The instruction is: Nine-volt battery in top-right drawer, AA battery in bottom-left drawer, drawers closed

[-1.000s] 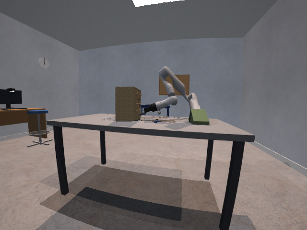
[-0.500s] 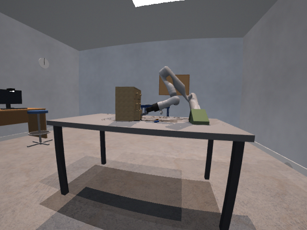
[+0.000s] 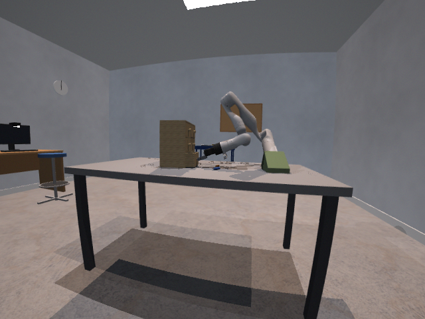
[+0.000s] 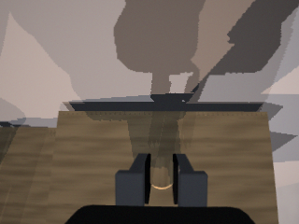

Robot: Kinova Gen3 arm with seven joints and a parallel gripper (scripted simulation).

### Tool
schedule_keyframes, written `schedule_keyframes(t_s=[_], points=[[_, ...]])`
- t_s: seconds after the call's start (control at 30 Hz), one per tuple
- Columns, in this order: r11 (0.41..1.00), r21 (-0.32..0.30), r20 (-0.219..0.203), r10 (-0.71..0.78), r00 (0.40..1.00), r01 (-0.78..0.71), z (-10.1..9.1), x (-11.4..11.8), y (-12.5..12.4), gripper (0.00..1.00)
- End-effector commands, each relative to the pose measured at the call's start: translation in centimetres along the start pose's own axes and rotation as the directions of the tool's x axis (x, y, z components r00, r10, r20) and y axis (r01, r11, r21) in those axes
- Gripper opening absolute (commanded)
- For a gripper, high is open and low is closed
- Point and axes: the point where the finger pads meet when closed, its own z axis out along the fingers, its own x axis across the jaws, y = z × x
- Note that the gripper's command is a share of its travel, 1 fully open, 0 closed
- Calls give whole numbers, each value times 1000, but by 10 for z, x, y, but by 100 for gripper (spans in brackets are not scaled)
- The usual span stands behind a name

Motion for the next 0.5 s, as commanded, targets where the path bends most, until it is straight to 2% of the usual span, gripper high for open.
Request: schedule_keyframes(t_s=[0.0, 0.47], points=[[1000, 0, -3, -3, 1000, 3, -2, 1, -1, 37], [1000, 0, -3, -3, 1000, 3, -5, 1, -2, 37]])
